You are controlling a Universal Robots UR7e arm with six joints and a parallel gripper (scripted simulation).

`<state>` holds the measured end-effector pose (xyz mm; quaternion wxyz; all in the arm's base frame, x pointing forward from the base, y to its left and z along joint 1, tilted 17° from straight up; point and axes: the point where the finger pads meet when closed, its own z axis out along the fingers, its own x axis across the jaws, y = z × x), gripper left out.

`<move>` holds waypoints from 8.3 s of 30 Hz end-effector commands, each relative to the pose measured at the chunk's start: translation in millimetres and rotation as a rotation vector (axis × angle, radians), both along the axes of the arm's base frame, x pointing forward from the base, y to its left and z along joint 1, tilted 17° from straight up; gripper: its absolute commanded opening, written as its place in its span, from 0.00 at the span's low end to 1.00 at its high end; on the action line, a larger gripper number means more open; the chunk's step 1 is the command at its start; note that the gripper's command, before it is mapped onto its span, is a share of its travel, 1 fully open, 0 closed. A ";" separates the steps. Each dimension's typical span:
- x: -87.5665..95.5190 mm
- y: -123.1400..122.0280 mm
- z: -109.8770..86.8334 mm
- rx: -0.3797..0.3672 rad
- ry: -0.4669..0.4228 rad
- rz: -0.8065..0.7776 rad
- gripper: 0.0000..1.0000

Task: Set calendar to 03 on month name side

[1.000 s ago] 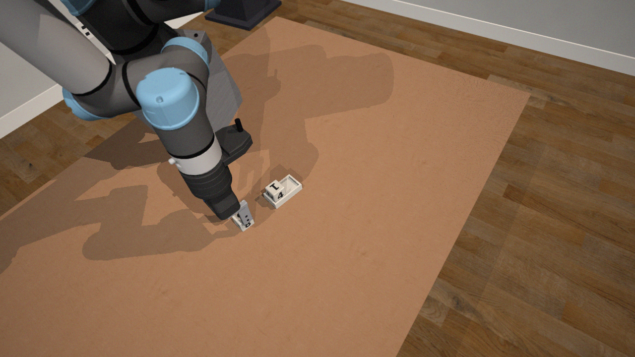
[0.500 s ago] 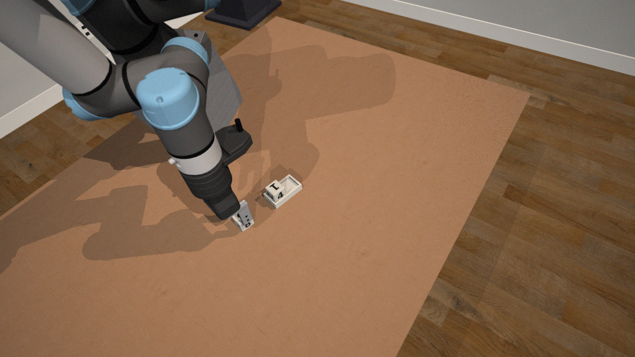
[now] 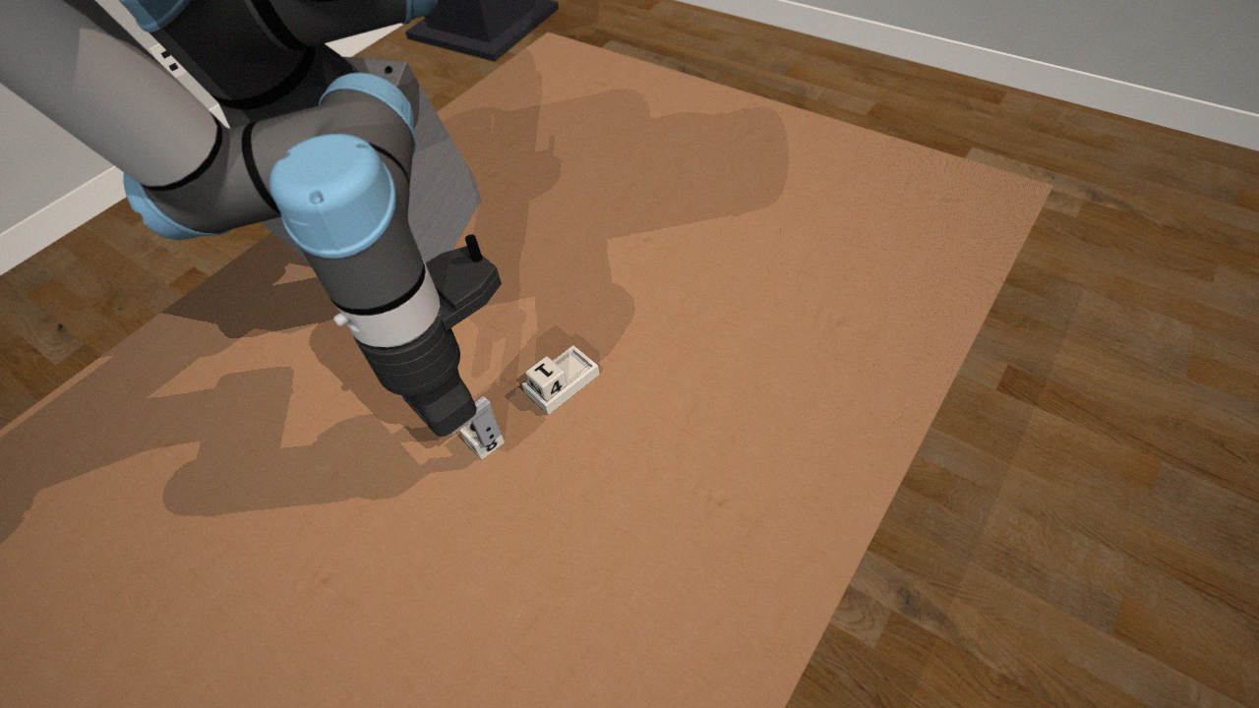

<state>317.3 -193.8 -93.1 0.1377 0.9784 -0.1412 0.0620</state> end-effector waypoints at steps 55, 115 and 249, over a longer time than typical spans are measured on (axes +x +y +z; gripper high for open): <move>-0.9 1.0 -0.2 0.001 0.000 0.000 0.90; 3.3 -9.6 -28.3 -0.002 -0.003 0.000 0.90; -5.6 20.2 65.6 -0.002 -0.002 0.001 0.60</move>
